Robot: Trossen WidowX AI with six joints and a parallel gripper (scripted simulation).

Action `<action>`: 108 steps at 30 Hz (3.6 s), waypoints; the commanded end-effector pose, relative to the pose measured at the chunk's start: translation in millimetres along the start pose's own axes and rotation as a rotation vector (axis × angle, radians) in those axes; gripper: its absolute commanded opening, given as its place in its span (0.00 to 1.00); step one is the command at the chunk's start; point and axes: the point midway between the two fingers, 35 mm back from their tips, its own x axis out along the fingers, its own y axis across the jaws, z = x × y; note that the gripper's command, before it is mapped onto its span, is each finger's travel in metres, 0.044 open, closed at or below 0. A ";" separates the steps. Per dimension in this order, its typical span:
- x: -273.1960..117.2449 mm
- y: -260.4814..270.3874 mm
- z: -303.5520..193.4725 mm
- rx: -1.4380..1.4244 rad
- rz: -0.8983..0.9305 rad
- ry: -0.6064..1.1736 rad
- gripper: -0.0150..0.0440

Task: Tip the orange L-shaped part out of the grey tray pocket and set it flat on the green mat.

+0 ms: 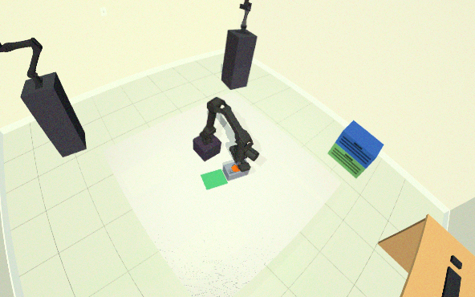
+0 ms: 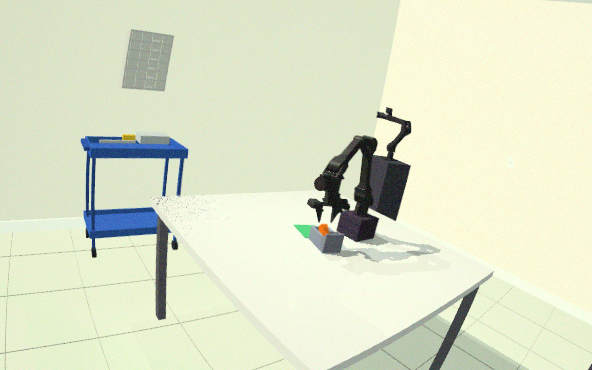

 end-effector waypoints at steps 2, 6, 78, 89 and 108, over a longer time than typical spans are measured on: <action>9.7 1.7 -1.7 -0.007 0.005 0.008 0.73; 16.3 1.6 -1.7 -0.007 0.005 0.008 0.73; -6.5 2.1 -1.7 -0.007 0.005 0.008 0.25; -23.5 2.0 -1.6 -0.007 0.005 0.008 0.25; -44.8 2.0 -1.5 -0.007 0.005 0.008 0.25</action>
